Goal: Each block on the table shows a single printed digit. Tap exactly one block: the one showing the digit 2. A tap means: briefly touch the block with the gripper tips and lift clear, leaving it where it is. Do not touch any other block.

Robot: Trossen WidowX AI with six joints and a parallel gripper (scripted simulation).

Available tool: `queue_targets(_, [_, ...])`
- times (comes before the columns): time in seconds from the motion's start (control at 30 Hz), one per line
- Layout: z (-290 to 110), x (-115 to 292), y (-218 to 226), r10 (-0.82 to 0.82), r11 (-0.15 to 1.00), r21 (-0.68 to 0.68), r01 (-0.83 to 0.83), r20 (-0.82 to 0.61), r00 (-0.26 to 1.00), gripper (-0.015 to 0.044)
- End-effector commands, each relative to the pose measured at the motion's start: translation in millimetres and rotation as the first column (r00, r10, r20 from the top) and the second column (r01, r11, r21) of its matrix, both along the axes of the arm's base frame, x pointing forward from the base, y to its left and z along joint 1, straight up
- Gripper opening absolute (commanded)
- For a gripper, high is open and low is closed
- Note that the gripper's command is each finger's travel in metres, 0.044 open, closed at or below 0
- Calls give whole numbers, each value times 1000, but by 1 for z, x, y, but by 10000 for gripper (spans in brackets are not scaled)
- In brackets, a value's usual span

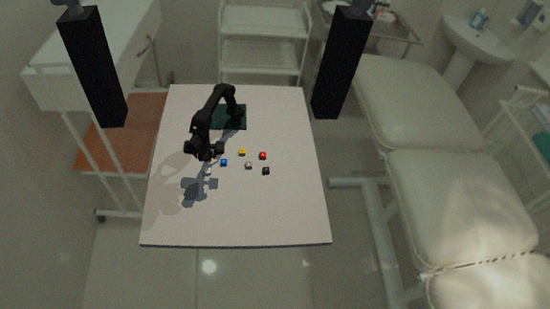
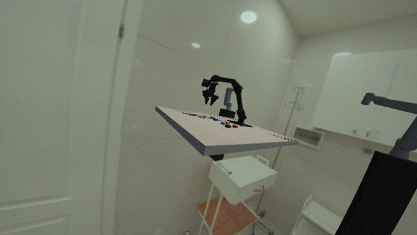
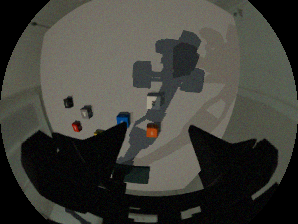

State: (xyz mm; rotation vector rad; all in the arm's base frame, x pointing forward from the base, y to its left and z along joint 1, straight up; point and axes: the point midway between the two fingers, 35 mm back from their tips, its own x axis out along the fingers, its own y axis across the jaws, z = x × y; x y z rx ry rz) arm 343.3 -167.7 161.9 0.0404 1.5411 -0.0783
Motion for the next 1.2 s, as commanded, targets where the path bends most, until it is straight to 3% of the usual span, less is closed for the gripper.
queue_targets(0.0, [1, 2, 1, 12, 1000, 3, -12, 4, 1000, 400])
queue_targets(0.47, [1, 2, 1, 12, 1000, 3, -12, 4, 1000, 400])
queue_targets(0.73, [-78, 4, -1, 12, 1000, 3, -12, 4, 1000, 190])
queue_targets(0.93, [-80, 4, -1, 12, 1000, 3, -12, 4, 1000, 33])
queue_targets(1.17, [-80, 4, -1, 12, 1000, 3, -12, 4, 1000, 20])
